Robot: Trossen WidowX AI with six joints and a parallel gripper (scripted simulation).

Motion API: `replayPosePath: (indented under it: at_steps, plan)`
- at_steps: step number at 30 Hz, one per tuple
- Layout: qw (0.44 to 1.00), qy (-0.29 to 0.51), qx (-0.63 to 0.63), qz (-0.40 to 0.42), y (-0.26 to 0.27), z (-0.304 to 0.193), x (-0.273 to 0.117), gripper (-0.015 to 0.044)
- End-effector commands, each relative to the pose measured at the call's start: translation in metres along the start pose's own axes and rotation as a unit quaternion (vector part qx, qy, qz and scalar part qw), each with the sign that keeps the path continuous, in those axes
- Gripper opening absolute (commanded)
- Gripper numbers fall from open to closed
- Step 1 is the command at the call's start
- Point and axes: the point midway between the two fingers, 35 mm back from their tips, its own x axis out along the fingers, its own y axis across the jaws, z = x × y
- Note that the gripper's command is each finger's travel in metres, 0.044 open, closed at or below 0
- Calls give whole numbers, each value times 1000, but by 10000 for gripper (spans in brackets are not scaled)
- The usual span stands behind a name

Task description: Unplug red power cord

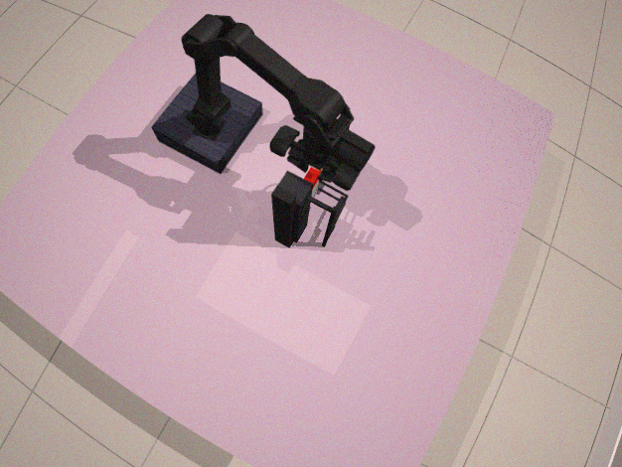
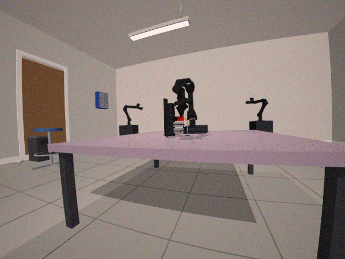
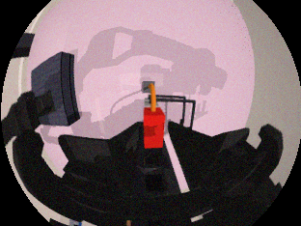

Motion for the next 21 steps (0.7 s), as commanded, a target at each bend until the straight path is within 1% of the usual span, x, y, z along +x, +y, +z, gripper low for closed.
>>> replayPosePath:
  at_steps: [1, 5, 9, 17, 21]
  plan:
    - [1000, -2, -2, 1, 0, 0, 7, 160]
    - [1000, -2, -2, 1, 1, 0, 9, 160]
    - [1000, 0, 0, 1, 1, 0, 6, 55]
    - [1000, 0, 0, 1, 1, 0, 6, 2]
    - [1000, 0, 0, 1, 0, 2, 6, 0]
